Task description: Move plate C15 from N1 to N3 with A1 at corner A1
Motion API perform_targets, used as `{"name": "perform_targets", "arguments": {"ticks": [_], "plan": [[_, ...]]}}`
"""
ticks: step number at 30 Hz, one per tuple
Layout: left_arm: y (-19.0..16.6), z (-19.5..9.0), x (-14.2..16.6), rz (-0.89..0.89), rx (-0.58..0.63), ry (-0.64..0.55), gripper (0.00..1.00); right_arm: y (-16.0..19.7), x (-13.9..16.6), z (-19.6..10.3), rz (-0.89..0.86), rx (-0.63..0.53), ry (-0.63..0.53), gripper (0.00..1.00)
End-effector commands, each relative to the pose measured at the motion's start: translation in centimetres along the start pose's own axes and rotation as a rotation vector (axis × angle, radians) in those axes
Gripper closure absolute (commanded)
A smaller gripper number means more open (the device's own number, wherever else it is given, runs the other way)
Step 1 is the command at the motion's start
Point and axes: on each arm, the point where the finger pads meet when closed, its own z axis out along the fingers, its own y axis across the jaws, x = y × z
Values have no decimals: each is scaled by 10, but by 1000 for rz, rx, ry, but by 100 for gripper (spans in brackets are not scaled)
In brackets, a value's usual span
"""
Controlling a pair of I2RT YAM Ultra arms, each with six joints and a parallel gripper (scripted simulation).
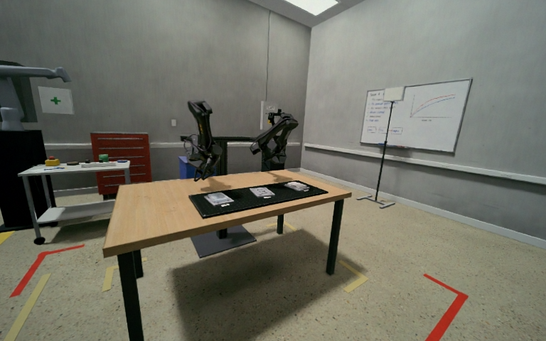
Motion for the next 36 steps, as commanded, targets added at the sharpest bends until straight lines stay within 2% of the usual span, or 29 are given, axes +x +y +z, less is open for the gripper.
{"name": "perform_targets", "arguments": {"ticks": [1,11,16,18,22,28,36], "plan": [[-13,-2,4,140,52,66,0,-16,2,-4,32,25,-43,0],[-71,21,-42,586,242,-62,0,-8,30,-20,167,-26,-14,0],[-80,23,-45,774,277,-42,0,1,51,-30,252,-49,4,0],[-80,23,-45,774,277,-42,0,1,51,-30,252,-49,4,0],[-83,23,-46,851,290,-32,0,-3,78,-40,245,-55,36,0],[-84,23,-49,857,294,-33,0,-3,117,-55,248,-80,82,0],[-84,23,-49,857,293,-33,0,-2,132,-61,233,-92,112,0]]}}
